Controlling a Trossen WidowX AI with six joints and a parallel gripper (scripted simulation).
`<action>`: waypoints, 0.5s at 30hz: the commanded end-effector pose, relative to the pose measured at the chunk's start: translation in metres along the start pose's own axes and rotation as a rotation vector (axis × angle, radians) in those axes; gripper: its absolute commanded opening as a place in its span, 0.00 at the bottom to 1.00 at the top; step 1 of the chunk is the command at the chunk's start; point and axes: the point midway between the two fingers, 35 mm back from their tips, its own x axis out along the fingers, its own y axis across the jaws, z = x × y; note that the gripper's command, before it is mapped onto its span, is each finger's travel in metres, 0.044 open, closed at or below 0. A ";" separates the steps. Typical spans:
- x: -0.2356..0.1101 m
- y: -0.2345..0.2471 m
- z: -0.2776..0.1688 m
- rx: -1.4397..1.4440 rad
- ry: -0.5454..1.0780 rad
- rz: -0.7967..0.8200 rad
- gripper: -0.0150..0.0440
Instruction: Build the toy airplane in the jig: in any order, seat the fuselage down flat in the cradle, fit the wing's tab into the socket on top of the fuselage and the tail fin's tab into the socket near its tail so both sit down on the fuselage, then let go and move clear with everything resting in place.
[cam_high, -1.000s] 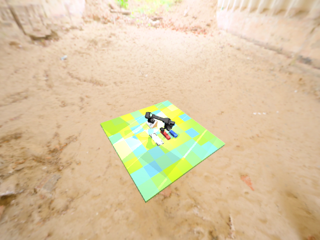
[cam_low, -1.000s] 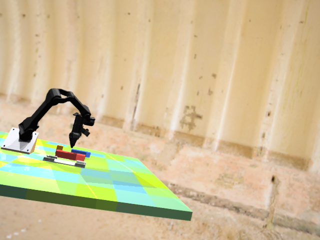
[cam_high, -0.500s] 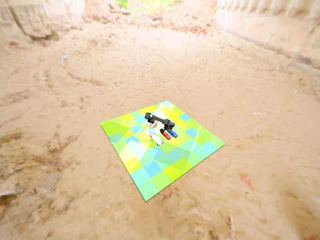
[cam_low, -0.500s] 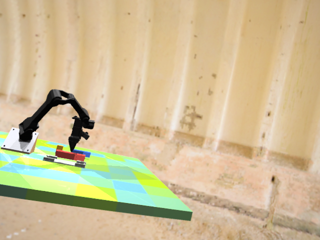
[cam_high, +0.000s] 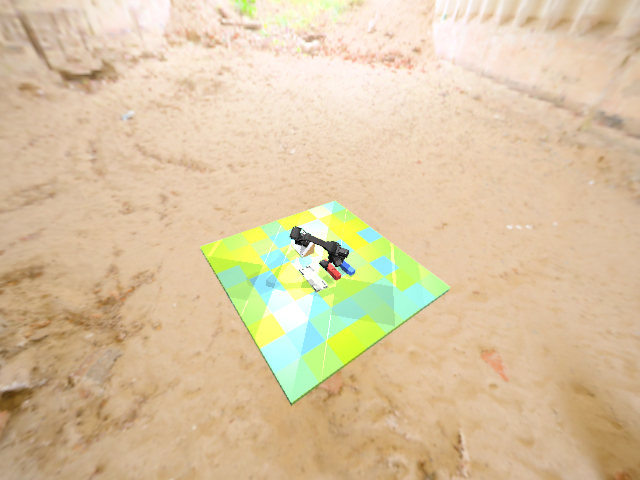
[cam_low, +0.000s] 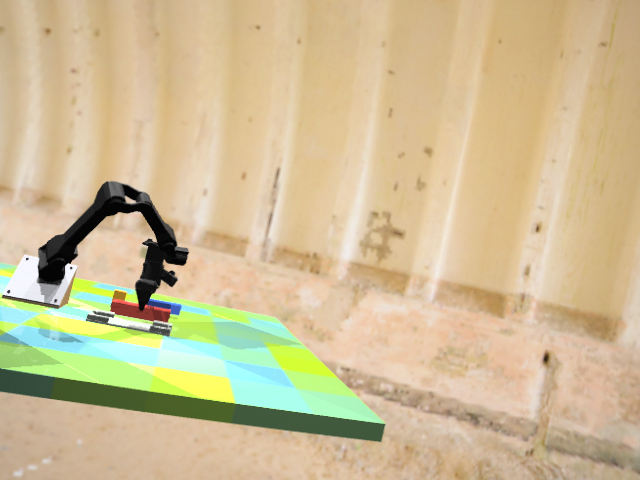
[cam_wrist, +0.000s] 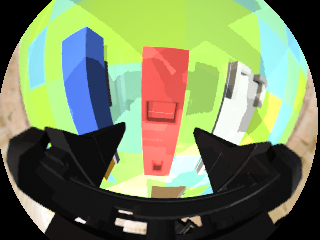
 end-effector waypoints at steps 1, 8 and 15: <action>0.010 0.000 -0.002 -0.011 0.006 -0.009 1.00; 0.021 0.000 -0.003 -0.011 0.006 -0.011 1.00; 0.025 -0.001 -0.003 -0.011 0.006 -0.011 0.87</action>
